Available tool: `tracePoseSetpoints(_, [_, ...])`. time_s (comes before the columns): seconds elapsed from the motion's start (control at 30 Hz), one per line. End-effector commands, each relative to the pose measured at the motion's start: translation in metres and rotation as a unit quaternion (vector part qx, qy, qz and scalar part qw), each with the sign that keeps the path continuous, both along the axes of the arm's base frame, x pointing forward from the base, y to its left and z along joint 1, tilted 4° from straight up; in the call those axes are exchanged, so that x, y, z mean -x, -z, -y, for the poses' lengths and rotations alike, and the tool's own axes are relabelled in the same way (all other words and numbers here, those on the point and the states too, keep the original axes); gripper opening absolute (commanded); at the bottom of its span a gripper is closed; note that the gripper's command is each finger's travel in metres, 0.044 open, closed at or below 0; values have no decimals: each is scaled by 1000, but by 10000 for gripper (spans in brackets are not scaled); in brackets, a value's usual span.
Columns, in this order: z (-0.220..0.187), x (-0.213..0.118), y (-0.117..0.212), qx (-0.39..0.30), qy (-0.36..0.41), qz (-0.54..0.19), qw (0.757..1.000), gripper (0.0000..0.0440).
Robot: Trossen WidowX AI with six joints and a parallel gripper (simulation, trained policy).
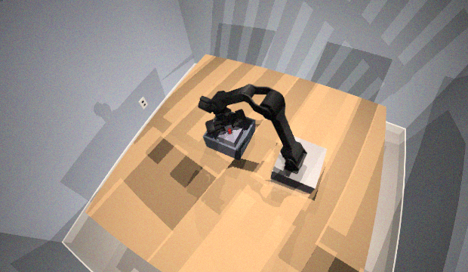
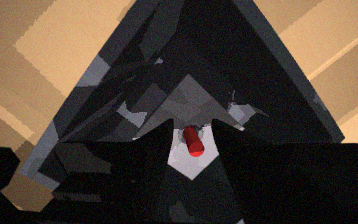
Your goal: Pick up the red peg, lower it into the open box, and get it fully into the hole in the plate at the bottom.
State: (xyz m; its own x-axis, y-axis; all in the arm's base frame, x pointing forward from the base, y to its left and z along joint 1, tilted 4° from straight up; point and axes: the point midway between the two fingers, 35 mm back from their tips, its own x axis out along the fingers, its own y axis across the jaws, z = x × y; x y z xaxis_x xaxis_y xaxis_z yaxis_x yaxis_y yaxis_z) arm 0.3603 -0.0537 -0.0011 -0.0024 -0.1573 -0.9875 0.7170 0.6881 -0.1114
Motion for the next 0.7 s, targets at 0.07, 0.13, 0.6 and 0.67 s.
tracePoseSetpoints(0.07, [2, -17, -5, -18, -3, 4, 1000, 282])
tracePoseSetpoints(0.13, [3, -24, -6, -26, -2, 5, 1000, 323])
tracePoseSetpoints(0.6, [-3, -87, -30, -83, -9, 69, 994, 440])
tracePoseSetpoints(0.67, [-4, -91, -32, -86, -10, 75, 993, 440])
